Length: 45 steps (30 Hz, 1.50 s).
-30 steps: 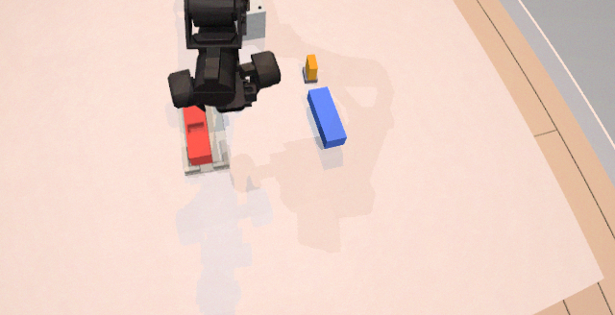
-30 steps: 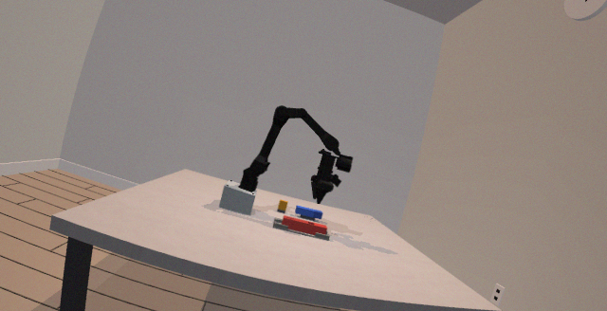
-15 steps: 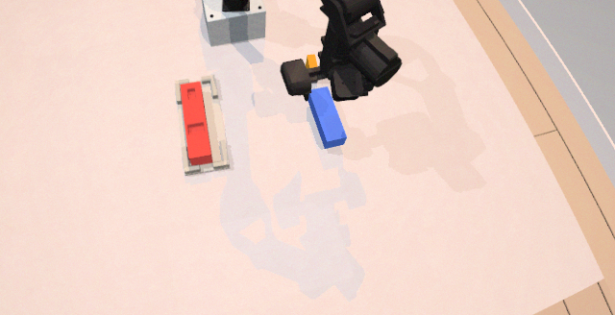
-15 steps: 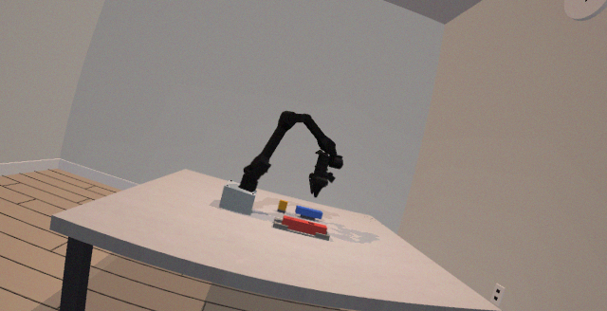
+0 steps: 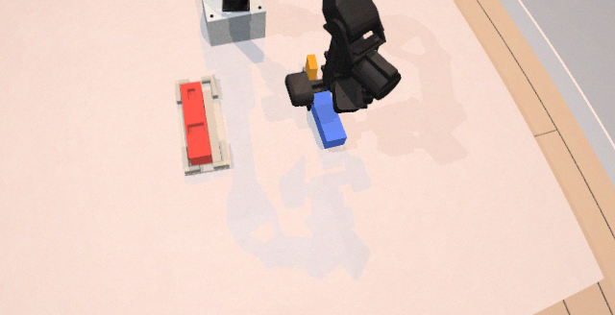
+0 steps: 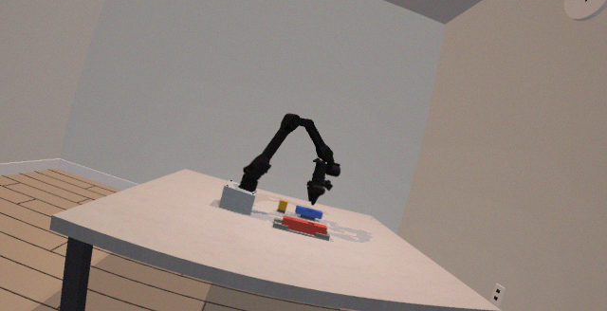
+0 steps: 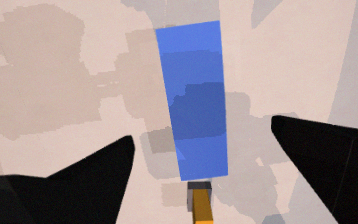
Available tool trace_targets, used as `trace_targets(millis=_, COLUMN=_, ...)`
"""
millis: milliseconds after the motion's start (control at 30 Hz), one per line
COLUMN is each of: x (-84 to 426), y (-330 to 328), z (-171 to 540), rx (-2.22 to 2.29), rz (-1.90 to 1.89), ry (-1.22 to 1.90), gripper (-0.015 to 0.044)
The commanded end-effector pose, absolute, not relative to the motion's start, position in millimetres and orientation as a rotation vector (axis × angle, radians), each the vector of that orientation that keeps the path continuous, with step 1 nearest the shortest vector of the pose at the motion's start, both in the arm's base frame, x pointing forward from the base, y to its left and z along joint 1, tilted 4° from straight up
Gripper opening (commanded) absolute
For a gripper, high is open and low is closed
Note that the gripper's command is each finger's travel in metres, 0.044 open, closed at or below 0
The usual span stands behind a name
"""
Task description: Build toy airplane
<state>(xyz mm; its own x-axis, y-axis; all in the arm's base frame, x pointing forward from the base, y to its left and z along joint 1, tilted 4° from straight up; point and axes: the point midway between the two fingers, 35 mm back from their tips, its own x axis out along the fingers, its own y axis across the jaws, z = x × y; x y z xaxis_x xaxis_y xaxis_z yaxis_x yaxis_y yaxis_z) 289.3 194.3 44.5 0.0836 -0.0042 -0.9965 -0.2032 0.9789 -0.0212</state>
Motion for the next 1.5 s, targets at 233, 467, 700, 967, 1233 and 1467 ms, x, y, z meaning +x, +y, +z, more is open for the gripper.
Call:
trace_targets(millis=233, x=292, y=194, z=25, rx=-0.167, rz=0.145, ry=1.476, gripper=0.0440)
trace_targets(millis=467, x=293, y=194, z=13, rx=-0.167, rz=0.145, ry=1.476, gripper=0.0440)
trace_targets(millis=700, x=294, y=194, z=2, rx=-0.167, rz=0.145, ry=1.476, gripper=0.0440)
trace_targets(millis=967, x=295, y=193, z=-11, rx=-0.167, rz=0.145, ry=1.476, gripper=0.0440)
trace_targets(millis=1233, x=295, y=193, z=-13, rx=-0.167, rz=0.145, ry=1.476, gripper=0.0309)
trace_targets(millis=1467, x=295, y=193, z=-13, rx=-0.167, rz=0.145, ry=1.476, gripper=0.0184)
